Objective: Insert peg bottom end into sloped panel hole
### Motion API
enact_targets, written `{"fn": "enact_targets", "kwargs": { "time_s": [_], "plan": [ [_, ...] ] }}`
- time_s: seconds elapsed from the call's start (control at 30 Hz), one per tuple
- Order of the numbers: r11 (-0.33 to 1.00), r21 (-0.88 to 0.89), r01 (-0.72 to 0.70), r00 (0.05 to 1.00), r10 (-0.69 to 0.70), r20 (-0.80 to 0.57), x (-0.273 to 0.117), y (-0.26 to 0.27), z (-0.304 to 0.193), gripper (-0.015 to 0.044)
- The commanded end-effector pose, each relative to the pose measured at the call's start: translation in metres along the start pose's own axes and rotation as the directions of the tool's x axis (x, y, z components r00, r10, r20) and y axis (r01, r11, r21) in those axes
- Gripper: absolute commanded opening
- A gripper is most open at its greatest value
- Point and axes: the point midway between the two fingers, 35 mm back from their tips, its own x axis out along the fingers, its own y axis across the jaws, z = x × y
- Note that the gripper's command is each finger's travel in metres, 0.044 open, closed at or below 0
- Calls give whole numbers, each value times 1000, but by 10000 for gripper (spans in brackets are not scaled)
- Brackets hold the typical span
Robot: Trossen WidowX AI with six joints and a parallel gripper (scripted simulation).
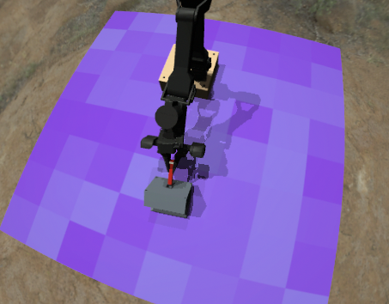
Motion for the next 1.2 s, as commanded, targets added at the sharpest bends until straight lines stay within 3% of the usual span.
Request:
{"fn": "enact_targets", "kwargs": {
  "time_s": [0.0, 1.17],
  "plan": [
    [1000, -1, -2, 1000, 2, 4, 0, 0, 4, 0],
    [1000, -1, -2, 1000, 2, 5, 16, 0, 4, 0]
  ]
}}
